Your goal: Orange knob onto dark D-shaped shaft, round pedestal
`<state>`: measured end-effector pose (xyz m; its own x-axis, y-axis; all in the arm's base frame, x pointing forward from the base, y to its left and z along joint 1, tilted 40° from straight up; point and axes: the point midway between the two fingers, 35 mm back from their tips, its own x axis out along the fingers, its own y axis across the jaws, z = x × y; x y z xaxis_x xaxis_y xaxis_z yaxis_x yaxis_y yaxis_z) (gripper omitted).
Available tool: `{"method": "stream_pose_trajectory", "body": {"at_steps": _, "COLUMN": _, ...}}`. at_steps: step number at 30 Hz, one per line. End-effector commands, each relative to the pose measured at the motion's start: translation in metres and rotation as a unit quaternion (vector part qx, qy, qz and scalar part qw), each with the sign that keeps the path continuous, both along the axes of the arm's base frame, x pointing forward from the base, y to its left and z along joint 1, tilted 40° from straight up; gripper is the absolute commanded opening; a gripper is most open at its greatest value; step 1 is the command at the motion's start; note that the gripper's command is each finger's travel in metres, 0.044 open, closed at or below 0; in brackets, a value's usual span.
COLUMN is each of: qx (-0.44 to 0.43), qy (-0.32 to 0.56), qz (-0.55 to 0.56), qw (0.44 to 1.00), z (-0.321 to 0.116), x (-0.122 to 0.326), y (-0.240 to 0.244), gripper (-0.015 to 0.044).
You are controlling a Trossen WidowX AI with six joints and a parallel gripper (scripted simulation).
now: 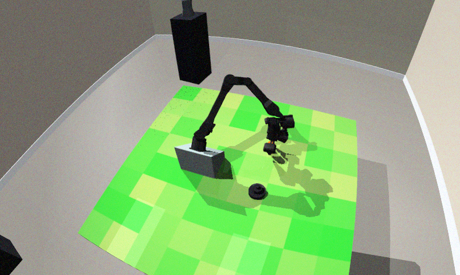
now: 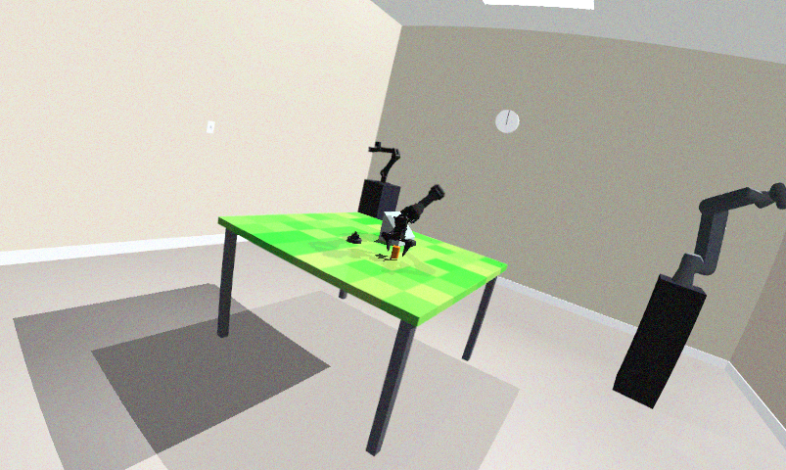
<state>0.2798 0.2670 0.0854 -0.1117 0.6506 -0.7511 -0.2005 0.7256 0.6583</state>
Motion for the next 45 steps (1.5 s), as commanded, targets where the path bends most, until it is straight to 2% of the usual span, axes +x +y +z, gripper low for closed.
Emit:
{"method": "stream_pose_trajectory", "body": {"at_steps": 1, "qx": -0.004, "qy": 0.004, "qz": 0.000, "qw": 1.000, "z": -0.008, "x": -0.003, "y": 0.004, "gripper": 0.0440}}
{"method": "stream_pose_trajectory", "body": {"at_steps": 4, "qx": -0.004, "qy": 0.004, "qz": 0.000, "qw": 1.000, "z": -0.010, "x": -0.004, "y": 0.006, "gripper": 0.0440}}
{"method": "stream_pose_trajectory", "body": {"at_steps": 14, "qx": -0.004, "qy": 0.004, "qz": 0.000, "qw": 1.000, "z": -0.010, "x": -0.004, "y": 0.006, "gripper": 0.0177}}
{"method": "stream_pose_trajectory", "body": {"at_steps": 20, "qx": -0.004, "qy": 0.004, "qz": 0.000, "qw": 1.000, "z": -0.010, "x": -0.004, "y": 0.006, "gripper": 0.0137}}
{"method": "stream_pose_trajectory", "body": {"at_steps": 25, "qx": 0.005, "qy": -0.016, "qz": 0.009, "qw": 1.000, "z": -0.001, "x": 0.006, "y": -0.004, "gripper": 0.0006}}
{"method": "stream_pose_trajectory", "body": {"at_steps": 45, "qx": -0.008, "qy": 0.004, "qz": 0.000, "qw": 1.000, "z": 0.082, "x": 0.021, "y": -0.099, "gripper": 0.0000}}
